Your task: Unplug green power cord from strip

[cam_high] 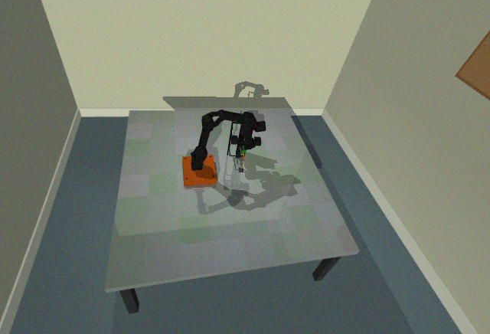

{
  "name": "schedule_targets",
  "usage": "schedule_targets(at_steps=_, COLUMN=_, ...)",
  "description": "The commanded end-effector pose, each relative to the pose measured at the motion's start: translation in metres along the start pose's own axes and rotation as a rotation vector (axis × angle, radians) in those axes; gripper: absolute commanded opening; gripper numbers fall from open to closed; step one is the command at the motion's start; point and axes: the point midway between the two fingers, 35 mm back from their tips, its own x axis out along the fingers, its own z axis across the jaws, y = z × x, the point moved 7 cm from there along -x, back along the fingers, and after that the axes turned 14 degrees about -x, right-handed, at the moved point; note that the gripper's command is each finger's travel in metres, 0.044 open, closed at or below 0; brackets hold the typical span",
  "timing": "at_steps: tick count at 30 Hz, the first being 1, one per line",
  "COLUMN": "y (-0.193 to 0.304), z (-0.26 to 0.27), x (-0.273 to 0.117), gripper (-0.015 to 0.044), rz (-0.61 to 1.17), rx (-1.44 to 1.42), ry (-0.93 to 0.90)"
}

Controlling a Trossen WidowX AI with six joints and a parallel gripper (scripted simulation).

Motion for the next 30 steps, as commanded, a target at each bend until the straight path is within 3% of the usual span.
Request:
schedule_targets(at_steps=1, y=-0.013, z=-0.002, x=0.0, gripper=0.0, rz=-0.02, rx=0.007, ry=0.003)
schedule_targets(at_steps=22, y=-0.047, z=-0.012, x=0.0, gripper=0.0, rz=-0.024, rx=0.009, ry=0.005)
schedule_targets(at_steps=30, y=-0.035, z=-0.009, x=-0.001, gripper=0.021, rz=-0.024, rx=0.01, ry=0.006)
